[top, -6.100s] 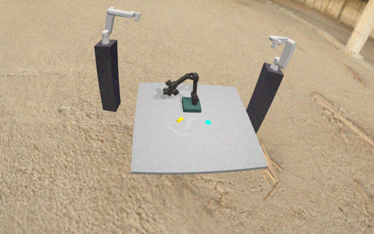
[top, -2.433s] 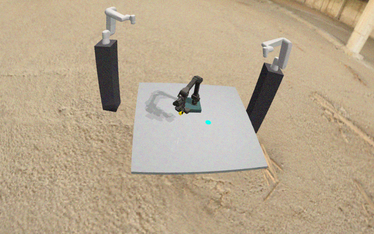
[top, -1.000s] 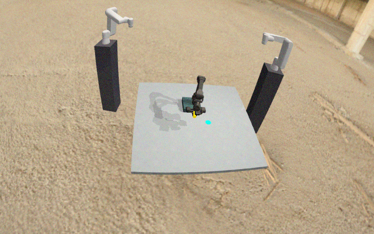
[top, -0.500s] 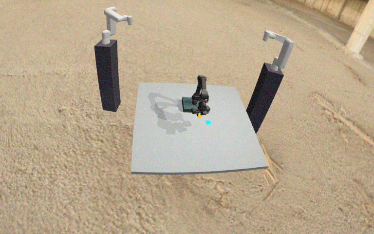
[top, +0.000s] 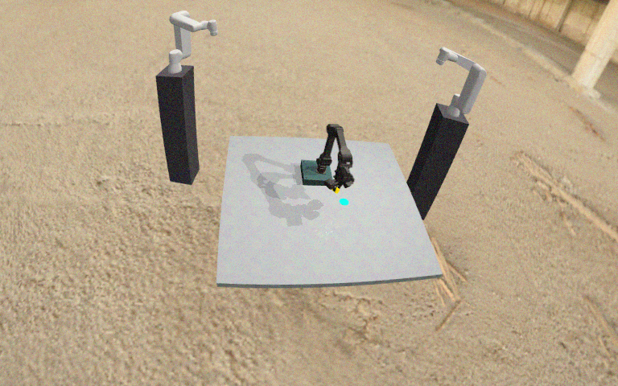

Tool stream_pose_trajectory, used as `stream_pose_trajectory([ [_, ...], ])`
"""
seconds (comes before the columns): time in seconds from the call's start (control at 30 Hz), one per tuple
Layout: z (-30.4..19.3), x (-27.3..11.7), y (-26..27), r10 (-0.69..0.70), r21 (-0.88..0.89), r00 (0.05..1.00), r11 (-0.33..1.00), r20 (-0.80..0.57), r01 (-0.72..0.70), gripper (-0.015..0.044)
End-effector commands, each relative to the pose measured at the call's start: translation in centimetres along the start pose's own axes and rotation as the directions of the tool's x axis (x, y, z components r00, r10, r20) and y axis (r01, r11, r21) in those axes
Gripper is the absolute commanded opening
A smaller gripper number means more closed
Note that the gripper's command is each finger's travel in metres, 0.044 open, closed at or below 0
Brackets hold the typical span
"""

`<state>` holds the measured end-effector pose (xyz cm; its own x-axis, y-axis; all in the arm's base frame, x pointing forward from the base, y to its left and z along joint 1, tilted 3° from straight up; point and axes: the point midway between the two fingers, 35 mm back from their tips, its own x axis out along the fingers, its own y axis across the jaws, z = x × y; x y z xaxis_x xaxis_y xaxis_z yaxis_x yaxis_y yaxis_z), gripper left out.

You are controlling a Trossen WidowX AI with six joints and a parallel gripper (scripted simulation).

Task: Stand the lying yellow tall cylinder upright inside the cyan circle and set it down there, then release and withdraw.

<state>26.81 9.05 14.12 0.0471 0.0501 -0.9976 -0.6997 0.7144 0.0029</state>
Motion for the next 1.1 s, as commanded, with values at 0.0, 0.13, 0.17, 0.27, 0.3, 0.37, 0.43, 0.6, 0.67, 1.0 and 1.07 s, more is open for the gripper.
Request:
stream_pose_trajectory([
  [0.0, 0.2, -0.1, 0.9, -0.002, -0.064, 1.000, 0.998, 0.000, 0.002, 0.0105],
  [0.13, 0.5, -0.2, 2.1, -0.001, -0.139, 1.000, 0.990, 0.001, 0.001, 0.0105],
  [0.17, 0.6, -0.2, 2.4, 0.000, -0.158, 1.000, 0.987, 0.001, 0.001, 0.0105],
  [0.27, 0.8, -0.3, 3.3, 0.001, -0.214, 1.000, 0.977, 0.002, 0.000, 0.0105],
  [0.3, 0.9, -0.3, 3.5, 0.001, -0.232, 1.000, 0.973, 0.002, 0.000, 0.0105],
  [0.37, 1.0, -0.4, 4.1, 0.002, -0.269, 1.000, 0.963, 0.002, -0.001, 0.0105],
  [0.43, 1.1, -0.4, 4.7, 0.002, -0.305, 1.000, 0.952, 0.003, -0.001, 0.0105],
  [0.6, 1.2, -0.5, 6.2, 0.004, -0.393, 1.000, 0.919, 0.004, -0.002, 0.0105],
  [0.67, 1.3, -0.6, 6.8, 0.005, -0.428, 1.000, 0.904, 0.005, -0.002, 0.0105],
  [1.0, 1.3, -0.7, 9.2, 0.009, -0.567, 1.000, 0.824, 0.007, -0.003, 0.0105],
  [1.07, 1.4, -0.7, 9.2, 0.009, -0.566, 1.000, 0.824, 0.008, -0.003, 0.0105],
])
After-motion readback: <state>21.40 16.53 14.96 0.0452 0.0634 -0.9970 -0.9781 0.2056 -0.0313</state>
